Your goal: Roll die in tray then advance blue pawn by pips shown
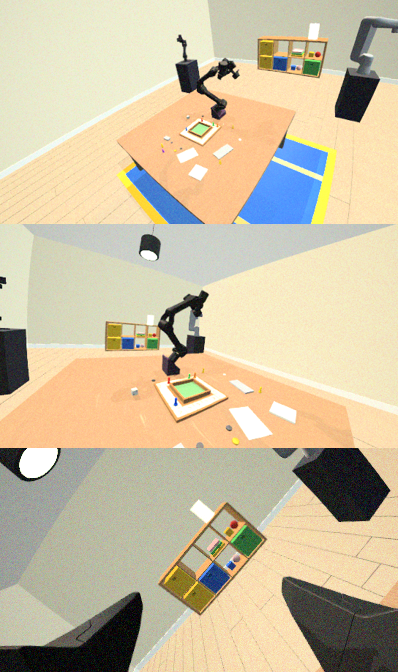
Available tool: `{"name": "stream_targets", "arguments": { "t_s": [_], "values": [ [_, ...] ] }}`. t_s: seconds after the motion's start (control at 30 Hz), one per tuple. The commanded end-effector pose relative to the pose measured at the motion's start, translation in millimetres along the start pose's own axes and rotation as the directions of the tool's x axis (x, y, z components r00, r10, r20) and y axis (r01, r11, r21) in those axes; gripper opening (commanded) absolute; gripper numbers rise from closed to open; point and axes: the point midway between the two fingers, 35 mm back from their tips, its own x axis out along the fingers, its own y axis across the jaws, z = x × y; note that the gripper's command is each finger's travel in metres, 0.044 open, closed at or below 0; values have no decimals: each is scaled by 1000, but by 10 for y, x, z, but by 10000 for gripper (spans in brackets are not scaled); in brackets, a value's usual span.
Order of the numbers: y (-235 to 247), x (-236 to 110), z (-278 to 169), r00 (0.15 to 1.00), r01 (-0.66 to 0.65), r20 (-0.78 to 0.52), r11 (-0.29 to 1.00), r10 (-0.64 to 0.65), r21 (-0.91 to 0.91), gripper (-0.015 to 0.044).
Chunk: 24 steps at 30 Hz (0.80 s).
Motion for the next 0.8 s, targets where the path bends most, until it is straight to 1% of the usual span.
{"name": "stream_targets", "arguments": {
  "t_s": [0.0,0.07,0.13,0.27,0.4,0.5,0.6,0.77],
  "values": [
    [-24,16,5,1000,9,-1,1000,-9,2,374],
    [-222,138,41,997,83,-6,996,-83,19,321],
    [-536,288,85,981,194,-16,980,-194,44,275],
    [-1137,469,155,923,385,-48,921,-383,60,275],
    [-1755,509,209,832,553,-89,832,-547,52,275],
    [-2231,429,227,742,667,-124,744,-658,46,275],
    [-2687,256,225,639,765,-162,642,-752,40,275],
    [-3371,-254,141,435,899,-232,433,-870,62,275]
  ]
}}
